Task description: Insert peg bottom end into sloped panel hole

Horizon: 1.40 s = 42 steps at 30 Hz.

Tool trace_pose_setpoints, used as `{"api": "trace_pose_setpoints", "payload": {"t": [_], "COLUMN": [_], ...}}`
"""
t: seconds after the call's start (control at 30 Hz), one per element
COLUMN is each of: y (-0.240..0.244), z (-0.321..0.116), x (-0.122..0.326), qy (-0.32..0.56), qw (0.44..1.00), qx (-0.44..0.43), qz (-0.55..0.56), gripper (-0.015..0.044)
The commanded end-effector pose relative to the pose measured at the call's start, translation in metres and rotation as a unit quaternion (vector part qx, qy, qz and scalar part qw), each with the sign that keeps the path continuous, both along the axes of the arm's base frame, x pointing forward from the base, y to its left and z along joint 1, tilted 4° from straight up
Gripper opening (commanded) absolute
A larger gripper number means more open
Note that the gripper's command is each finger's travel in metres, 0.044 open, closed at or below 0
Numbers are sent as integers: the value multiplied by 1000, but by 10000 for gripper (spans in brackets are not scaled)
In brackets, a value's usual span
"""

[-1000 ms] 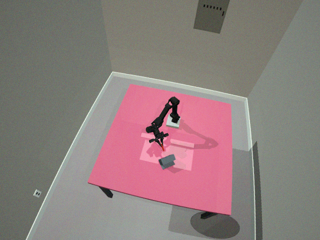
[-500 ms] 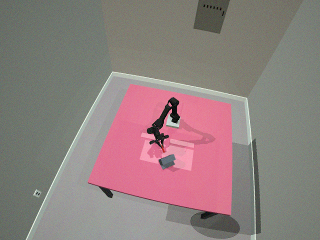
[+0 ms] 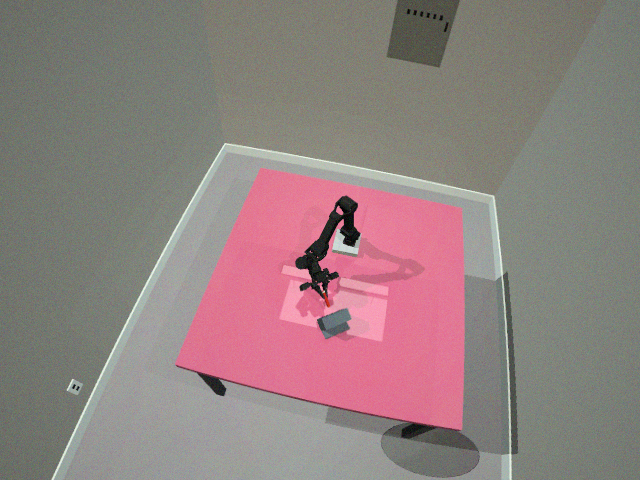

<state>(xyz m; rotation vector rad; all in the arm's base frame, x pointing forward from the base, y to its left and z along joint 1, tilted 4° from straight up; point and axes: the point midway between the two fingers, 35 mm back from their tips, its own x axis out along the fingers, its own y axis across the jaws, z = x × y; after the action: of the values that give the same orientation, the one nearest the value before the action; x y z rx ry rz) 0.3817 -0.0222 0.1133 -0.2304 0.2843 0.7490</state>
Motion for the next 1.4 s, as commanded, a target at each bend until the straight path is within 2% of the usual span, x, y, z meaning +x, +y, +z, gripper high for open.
{"api": "trace_pose_setpoints", "payload": {"t": [0.0,1.37], "y": [1,16], "z": [-7,-9], "x": [1,16], "qy": [7,-2], "qw": [1000,1000], "qx": [5,3], "qz": [-2,1], "gripper": [0,0]}}
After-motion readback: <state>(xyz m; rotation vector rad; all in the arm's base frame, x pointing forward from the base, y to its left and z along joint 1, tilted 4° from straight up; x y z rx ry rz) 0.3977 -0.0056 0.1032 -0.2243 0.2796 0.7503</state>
